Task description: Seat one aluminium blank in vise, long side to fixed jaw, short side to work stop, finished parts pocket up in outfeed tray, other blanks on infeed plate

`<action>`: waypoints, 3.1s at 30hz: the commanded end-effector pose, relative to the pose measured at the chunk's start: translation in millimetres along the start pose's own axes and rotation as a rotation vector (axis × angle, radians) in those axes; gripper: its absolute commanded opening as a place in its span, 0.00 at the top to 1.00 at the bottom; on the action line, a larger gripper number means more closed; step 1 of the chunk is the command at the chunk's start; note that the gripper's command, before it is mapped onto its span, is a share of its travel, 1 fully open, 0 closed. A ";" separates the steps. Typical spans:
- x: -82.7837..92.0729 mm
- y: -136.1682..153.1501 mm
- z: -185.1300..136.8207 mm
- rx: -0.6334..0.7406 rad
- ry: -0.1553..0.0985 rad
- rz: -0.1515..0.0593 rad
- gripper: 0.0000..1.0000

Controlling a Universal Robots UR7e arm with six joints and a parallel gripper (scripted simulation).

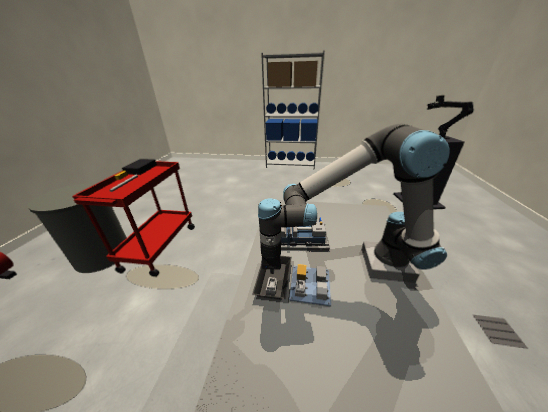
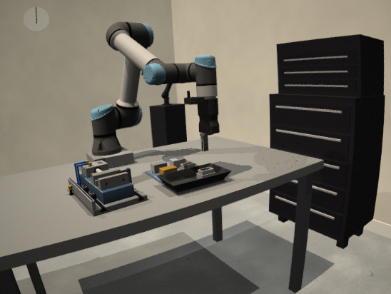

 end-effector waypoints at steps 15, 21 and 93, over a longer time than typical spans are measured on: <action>12.4 -0.3 0.0 0.000 0.000 0.002 1.00; 26.6 -0.2 0.0 0.000 0.000 0.002 1.00; 65.7 64.7 291.5 0.000 0.000 0.002 1.00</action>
Point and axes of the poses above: the point where the finger pads meet when closed, its own x axis back along the fingers, its own y axis across the jaws, z = x × y, the point moved 8 cm from there along x, back along the fingers, and after that the axes turned 1 degree about -x, right-handed, at the moved point
